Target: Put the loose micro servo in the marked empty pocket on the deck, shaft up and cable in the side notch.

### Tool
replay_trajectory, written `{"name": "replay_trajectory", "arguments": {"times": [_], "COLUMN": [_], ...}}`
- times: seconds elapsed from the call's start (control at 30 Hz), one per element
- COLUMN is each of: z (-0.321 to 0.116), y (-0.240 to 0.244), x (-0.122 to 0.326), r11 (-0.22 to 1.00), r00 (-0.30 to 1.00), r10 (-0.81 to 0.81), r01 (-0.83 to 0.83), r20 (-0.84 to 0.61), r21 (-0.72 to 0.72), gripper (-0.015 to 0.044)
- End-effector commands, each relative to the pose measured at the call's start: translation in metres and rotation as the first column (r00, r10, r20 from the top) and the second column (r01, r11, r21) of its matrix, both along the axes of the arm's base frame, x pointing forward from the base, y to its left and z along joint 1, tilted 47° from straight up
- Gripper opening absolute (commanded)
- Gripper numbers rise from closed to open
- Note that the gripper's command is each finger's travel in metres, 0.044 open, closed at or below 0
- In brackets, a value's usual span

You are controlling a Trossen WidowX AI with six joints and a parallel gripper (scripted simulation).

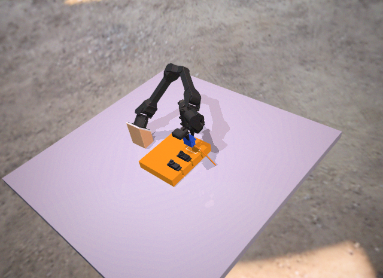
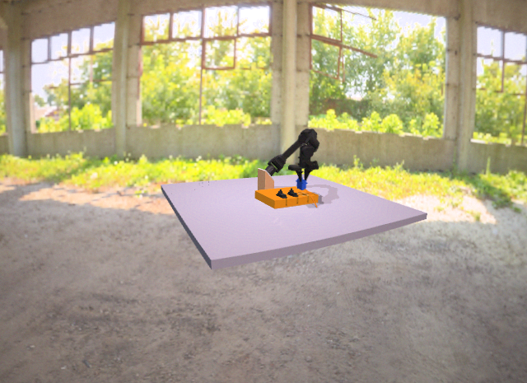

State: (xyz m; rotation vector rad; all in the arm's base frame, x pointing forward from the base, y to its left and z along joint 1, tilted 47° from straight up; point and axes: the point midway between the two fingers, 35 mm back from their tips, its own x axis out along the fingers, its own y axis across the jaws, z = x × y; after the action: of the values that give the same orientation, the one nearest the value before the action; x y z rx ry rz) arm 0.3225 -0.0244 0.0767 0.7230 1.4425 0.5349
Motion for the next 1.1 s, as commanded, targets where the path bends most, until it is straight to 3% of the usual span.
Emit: {"name": "replay_trajectory", "arguments": {"times": [0.0, 1.07], "z": [0.002, -0.011], "y": [-0.002, 0.013], "x": [0.017, 0.019], "r11": [1.000, 1.000], "r00": [1.000, 1.000], "r10": [-0.004, -0.004], "r01": [0.004, 0.004], "r20": [0.009, 0.009], "r21": [0.001, 0.002], "gripper": [0.0000, 0.0000]}}
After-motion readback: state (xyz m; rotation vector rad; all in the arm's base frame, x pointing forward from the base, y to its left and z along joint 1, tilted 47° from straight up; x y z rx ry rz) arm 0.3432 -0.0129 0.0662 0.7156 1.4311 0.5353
